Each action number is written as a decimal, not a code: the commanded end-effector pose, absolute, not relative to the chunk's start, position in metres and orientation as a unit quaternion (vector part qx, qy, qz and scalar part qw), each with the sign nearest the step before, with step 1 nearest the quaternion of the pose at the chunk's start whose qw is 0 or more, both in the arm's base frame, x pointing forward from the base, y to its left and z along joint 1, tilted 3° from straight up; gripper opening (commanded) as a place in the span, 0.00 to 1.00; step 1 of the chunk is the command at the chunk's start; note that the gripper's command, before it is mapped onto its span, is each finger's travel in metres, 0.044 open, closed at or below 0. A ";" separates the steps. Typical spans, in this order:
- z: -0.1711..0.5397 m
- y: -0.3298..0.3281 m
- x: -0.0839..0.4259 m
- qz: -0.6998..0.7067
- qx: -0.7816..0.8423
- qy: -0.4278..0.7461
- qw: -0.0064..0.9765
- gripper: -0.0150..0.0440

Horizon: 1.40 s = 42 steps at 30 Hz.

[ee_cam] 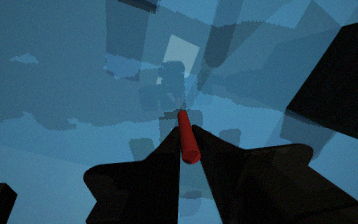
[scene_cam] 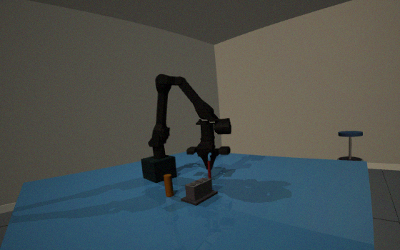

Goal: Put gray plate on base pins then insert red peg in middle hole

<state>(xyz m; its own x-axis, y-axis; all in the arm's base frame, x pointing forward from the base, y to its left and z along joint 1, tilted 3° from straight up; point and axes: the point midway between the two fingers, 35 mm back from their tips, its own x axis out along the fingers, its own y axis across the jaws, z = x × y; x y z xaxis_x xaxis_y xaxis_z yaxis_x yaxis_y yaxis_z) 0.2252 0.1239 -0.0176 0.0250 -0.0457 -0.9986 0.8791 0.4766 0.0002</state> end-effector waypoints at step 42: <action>0.054 0.099 0.269 -0.367 0.352 0.591 0.626 0.25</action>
<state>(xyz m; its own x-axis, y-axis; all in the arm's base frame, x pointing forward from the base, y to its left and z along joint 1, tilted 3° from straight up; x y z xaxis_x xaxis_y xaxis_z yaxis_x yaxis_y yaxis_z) 0.2606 0.1051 0.0521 0.0317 -0.0447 -0.9985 0.8788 0.4772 0.0065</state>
